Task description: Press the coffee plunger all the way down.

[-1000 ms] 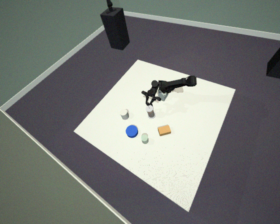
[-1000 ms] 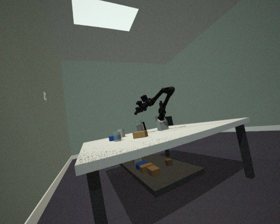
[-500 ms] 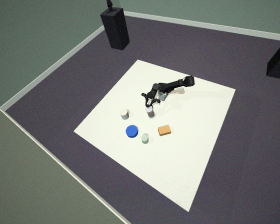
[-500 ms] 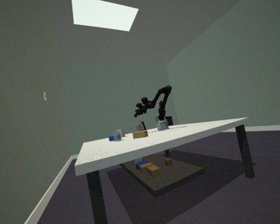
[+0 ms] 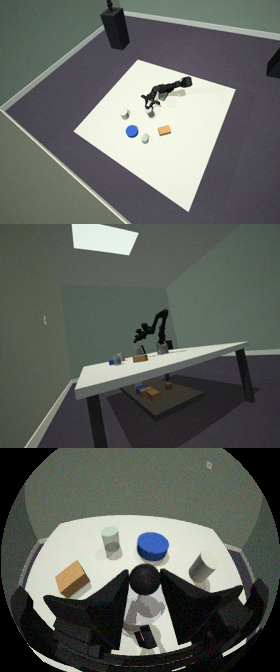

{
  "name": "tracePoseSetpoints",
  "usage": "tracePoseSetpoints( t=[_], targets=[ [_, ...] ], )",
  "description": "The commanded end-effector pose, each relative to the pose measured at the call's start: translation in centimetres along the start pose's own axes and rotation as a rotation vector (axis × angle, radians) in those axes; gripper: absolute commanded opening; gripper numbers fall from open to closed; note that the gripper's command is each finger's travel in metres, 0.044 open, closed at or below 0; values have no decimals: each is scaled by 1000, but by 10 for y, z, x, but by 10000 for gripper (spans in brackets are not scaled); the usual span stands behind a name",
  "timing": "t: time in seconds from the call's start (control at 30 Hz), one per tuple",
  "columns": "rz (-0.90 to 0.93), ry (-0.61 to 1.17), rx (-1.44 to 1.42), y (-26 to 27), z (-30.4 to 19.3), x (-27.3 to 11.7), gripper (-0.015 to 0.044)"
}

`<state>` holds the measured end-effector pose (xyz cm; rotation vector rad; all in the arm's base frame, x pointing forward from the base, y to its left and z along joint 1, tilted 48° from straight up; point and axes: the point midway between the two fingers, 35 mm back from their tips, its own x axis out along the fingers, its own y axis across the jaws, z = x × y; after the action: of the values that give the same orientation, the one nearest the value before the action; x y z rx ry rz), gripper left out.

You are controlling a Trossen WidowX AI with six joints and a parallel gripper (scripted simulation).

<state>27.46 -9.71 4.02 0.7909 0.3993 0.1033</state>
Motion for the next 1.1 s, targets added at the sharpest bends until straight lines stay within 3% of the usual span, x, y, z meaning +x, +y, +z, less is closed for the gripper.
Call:
tracePoseSetpoints(
  t=[0.0, 1.07],
  targets=[
    [12, 36, 39, 1, -11, 4, 131],
    [13, 36, 39, -3, -9, 6, 131]
  ],
)
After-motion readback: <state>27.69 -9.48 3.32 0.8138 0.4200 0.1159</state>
